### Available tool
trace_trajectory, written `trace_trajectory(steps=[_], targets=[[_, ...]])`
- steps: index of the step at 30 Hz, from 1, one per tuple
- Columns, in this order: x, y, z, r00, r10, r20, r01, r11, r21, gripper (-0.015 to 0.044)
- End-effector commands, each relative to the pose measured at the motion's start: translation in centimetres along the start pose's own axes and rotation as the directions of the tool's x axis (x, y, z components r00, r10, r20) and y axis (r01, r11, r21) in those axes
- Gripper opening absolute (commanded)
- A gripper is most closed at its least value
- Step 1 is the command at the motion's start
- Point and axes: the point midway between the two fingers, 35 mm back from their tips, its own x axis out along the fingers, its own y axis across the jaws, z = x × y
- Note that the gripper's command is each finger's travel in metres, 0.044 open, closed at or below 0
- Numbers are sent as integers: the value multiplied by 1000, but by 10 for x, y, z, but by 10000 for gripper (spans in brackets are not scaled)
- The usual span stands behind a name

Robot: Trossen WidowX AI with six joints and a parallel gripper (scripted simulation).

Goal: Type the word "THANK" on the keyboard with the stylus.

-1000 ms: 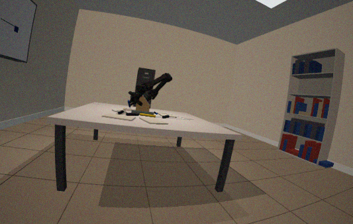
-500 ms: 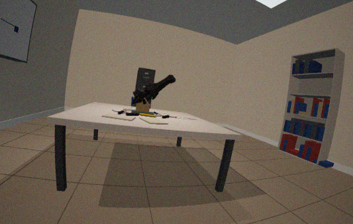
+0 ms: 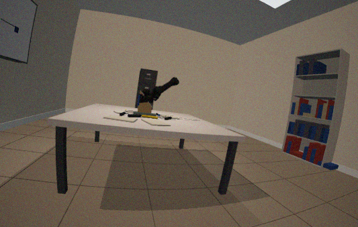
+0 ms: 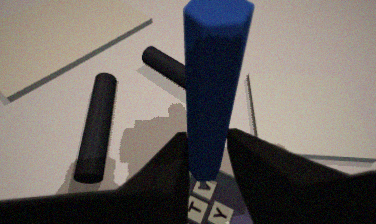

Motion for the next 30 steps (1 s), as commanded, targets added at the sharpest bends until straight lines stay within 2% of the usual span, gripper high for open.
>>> trace_trajectory(steps=[1,13,21,24,30], targets=[[-3,1,1,1000,13,21,-14,1000,24,0],[14,2,-28,1000,13,20,-13,1000,25,0],[15,2,-29,1000,13,19,-13,1000,25,0],[15,1,-29,1000,13,20,-13,1000,25,79],[16,1,-30,1000,13,19,-13,1000,25,81]])
